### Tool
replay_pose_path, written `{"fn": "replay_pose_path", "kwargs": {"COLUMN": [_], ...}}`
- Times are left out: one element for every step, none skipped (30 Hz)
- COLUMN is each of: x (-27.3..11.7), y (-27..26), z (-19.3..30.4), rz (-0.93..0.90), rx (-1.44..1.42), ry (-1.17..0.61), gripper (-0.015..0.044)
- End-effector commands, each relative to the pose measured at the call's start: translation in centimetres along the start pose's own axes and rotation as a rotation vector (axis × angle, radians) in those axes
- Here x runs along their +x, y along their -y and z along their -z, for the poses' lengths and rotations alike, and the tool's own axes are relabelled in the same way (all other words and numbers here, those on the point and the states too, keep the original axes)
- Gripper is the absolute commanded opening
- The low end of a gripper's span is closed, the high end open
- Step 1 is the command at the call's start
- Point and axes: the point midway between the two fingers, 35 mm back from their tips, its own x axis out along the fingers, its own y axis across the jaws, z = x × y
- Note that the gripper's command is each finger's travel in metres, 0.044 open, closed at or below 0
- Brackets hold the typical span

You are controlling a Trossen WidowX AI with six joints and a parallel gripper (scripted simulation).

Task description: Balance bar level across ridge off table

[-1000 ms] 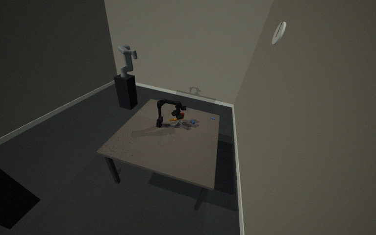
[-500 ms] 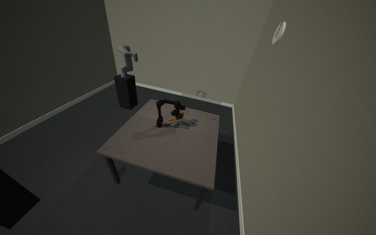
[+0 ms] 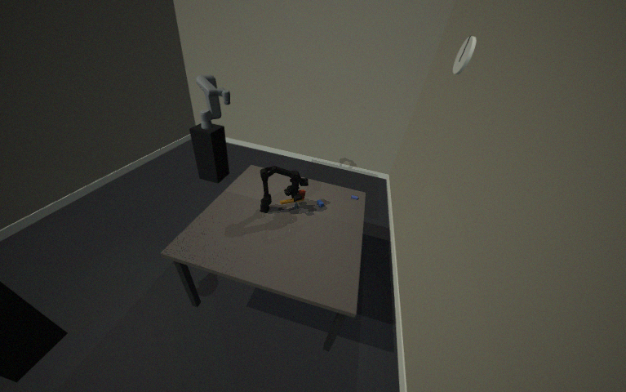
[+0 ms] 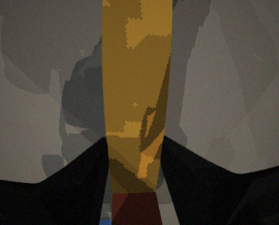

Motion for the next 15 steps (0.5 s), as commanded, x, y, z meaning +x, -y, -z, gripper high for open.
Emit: {"fn": "replay_pose_path", "kwargs": {"x": [0.66, 0.79, 0.87, 0.89, 0.88, 0.87, 0.87, 0.87, 0.87, 0.85, 0.82, 0.82, 0.82, 0.82, 0.83], "y": [0.02, 0.02, 0.03, 0.03, 0.03, 0.03, 0.03, 0.03, 0.03, 0.03, 0.03, 0.03, 0.03, 0.03, 0.03], "z": [0.03, 0.02, 0.02, 0.03, 0.03, 0.04, 0.04, 0.04, 0.04, 0.04, 0.04, 0.03, 0.03, 0.04, 0.04], "rz": [0.003, 0.003, 0.003, 0.003, 0.003, 0.003, 0.003, 0.003, 0.003, 0.003, 0.003, 0.003, 0.003, 0.003, 0.003], "rx": [0.005, 0.005, 0.005, 0.005, 0.005, 0.005, 0.005, 0.005, 0.005, 0.005, 0.005, 0.005, 0.005, 0.005, 0.005], "ry": [-0.004, -0.004, -0.004, -0.004, -0.004, -0.004, -0.004, -0.004, -0.004, -0.004, -0.004, -0.004, -0.004, -0.004, -0.004], "gripper": [0.0000, 0.0000, 0.0000, 0.0000, 0.0000, 0.0000, 0.0000, 0.0000, 0.0000, 0.0000, 0.0000, 0.0000, 0.0000, 0.0000, 0.0000]}}
